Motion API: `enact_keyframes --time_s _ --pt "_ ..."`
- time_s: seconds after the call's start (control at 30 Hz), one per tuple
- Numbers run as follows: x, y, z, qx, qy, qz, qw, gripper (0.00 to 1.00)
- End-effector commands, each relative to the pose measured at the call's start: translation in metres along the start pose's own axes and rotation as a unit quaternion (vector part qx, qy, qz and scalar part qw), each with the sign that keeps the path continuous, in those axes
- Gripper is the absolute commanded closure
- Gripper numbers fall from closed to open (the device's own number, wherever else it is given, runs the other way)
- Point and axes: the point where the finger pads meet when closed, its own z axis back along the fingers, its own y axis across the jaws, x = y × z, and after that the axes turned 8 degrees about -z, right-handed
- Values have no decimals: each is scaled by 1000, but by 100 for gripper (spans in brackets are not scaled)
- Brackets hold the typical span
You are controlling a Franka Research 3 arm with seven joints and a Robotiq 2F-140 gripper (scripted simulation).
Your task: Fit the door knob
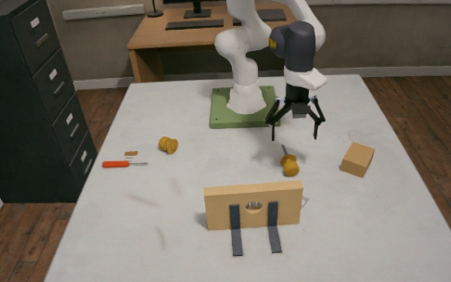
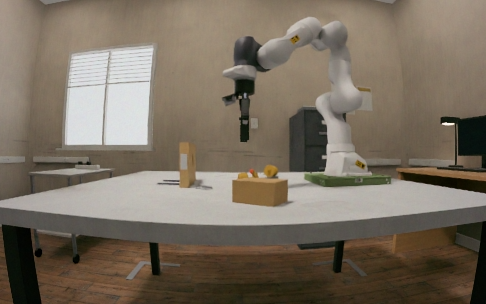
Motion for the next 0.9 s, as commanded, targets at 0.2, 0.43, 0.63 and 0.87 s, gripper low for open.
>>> enact_keyframes --time_s 0.2,0.43,0.63,0.87 --pt "0 1 0 1 0 6 1000 0" --pt "0 1 0 2 4 -21 1000 43" --pt "1 0 -3 -3 31 -174 984 43" --pt "2 -4 -11 -7 42 -236 971 43"
